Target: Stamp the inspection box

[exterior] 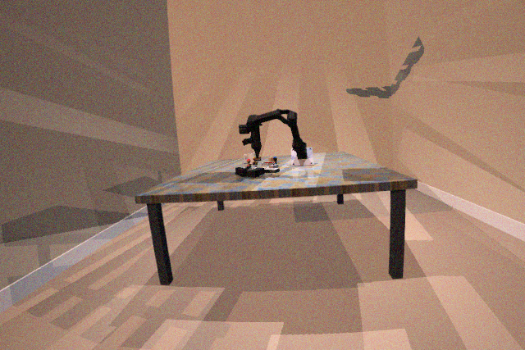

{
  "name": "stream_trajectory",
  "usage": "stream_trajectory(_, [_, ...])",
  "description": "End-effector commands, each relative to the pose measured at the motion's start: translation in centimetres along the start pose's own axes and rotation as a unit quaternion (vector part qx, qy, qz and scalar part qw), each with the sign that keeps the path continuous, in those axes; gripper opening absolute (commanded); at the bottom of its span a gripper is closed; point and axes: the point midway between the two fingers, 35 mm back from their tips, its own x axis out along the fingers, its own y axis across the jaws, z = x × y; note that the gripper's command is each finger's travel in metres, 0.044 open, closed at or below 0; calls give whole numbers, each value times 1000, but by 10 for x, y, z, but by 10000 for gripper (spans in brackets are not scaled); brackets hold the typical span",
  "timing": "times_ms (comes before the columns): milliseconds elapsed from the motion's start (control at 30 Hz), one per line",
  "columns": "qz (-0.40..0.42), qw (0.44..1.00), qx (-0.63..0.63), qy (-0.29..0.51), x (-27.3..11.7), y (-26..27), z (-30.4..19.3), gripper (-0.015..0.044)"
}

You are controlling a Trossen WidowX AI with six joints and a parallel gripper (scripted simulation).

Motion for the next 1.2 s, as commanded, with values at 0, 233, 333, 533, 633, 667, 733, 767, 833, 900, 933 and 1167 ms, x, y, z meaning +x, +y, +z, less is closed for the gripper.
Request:
stream_trajectory(0, [1, 1000, 0, -1, 5, 3, 0, 0])
stream_trajectory(233, [0, 1000, 0, -1, 17, 3, 0, 0])
stream_trajectory(333, [0, 1000, 0, -1, 22, 3, 1, 0])
stream_trajectory(533, [0, 1000, -1, -1, 32, 3, 1, 0])
stream_trajectory(633, [0, 1000, -1, -1, 36, 4, 1, 0])
stream_trajectory(667, [0, 1000, -1, -1, 38, 4, 1, 0])
stream_trajectory(733, [0, 1000, -1, -2, 41, 4, 0, 0])
stream_trajectory(767, [1, 1000, -1, -2, 43, 4, 0, 0])
stream_trajectory(833, [1, 1000, -1, -2, 46, 4, 0, 0])
stream_trajectory(900, [1, 1000, -1, -2, 49, 5, 0, 0])
stream_trajectory(933, [1, 1000, -1, -2, 51, 5, 0, 0])
stream_trajectory(1167, [2, 1000, -1, -2, 62, 6, -1, 0])
